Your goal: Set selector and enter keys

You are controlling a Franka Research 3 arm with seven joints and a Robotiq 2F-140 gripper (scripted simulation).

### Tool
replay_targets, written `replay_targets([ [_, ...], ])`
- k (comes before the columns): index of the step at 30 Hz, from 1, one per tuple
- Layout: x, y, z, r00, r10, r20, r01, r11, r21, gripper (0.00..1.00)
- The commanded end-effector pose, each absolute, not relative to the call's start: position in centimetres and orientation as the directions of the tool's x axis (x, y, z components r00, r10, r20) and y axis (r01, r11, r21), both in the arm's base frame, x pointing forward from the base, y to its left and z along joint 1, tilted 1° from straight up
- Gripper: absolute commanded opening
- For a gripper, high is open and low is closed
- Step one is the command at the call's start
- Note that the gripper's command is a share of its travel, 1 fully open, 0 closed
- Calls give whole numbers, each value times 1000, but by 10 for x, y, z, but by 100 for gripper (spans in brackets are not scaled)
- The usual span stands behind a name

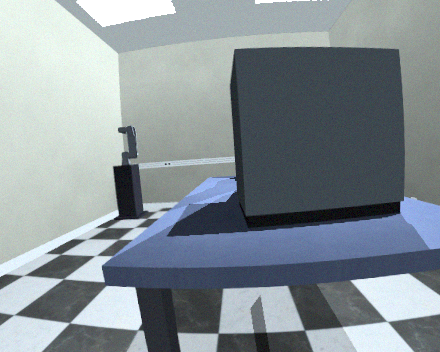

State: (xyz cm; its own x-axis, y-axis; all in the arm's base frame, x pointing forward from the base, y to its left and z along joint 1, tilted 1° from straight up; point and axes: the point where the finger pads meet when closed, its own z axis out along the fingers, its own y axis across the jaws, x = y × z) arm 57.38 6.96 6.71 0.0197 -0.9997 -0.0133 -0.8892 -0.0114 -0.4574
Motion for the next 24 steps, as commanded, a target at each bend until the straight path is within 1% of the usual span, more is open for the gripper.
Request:
replay_targets([
  [1,575,69,66,18,-1000,-15,-888,-9,-459,10],
  [24,577,69,62,18,-1000,-15,-888,-9,-459,10],
])
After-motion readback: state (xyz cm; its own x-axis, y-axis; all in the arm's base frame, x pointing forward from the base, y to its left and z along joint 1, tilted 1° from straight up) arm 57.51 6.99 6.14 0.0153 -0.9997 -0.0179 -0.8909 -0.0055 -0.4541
